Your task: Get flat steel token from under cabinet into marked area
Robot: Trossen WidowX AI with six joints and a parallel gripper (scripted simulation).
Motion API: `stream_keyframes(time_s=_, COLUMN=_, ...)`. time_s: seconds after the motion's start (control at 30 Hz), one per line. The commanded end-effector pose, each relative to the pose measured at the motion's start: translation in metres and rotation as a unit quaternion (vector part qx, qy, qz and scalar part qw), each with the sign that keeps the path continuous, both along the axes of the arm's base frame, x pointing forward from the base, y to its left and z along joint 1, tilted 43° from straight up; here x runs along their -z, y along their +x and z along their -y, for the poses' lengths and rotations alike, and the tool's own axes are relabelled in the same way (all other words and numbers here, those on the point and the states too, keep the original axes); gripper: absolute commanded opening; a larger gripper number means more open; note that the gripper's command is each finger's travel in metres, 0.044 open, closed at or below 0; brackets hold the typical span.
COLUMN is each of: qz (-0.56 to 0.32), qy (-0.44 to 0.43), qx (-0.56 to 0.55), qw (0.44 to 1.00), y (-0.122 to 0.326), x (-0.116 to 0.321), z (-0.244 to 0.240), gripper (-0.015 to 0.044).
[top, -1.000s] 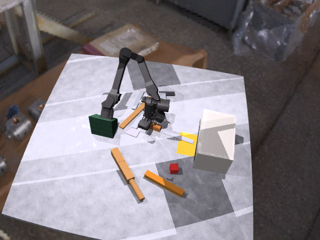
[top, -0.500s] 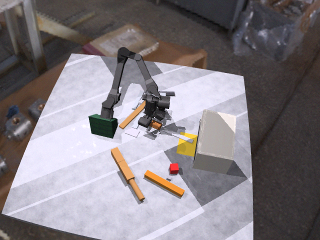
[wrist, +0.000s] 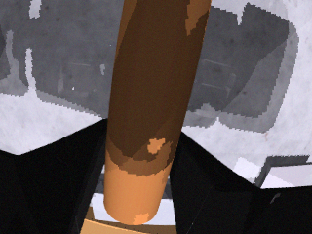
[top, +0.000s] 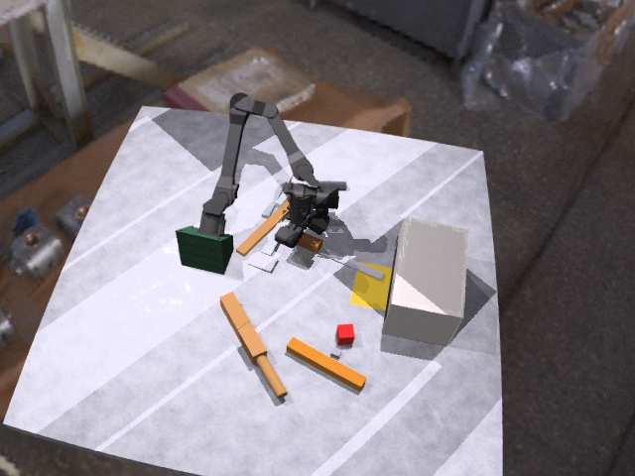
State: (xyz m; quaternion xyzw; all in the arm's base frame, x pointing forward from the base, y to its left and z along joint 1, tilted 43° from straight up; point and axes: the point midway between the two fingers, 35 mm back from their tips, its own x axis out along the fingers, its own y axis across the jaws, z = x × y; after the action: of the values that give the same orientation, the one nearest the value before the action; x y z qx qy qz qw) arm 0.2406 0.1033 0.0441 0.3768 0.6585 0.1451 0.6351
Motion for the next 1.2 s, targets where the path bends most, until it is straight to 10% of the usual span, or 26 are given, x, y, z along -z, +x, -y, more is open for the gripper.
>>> stream_keyframes(time_s=0.0, qz=0.003, qy=0.002, qx=-0.001, qw=1.000, y=0.0016, x=-0.0063, z=-0.0045, gripper=0.0000)
stream_keyframes(time_s=0.57, qz=0.002, qy=0.002, qx=0.000, qw=1.000, y=0.0002, x=-0.0028, z=-0.0027, gripper=0.0270)
stream_keyframes(time_s=1.17, qz=0.006, qy=0.001, qx=-0.002, qw=1.000, y=0.0006, x=-0.0017, z=-0.0045, gripper=0.0217)
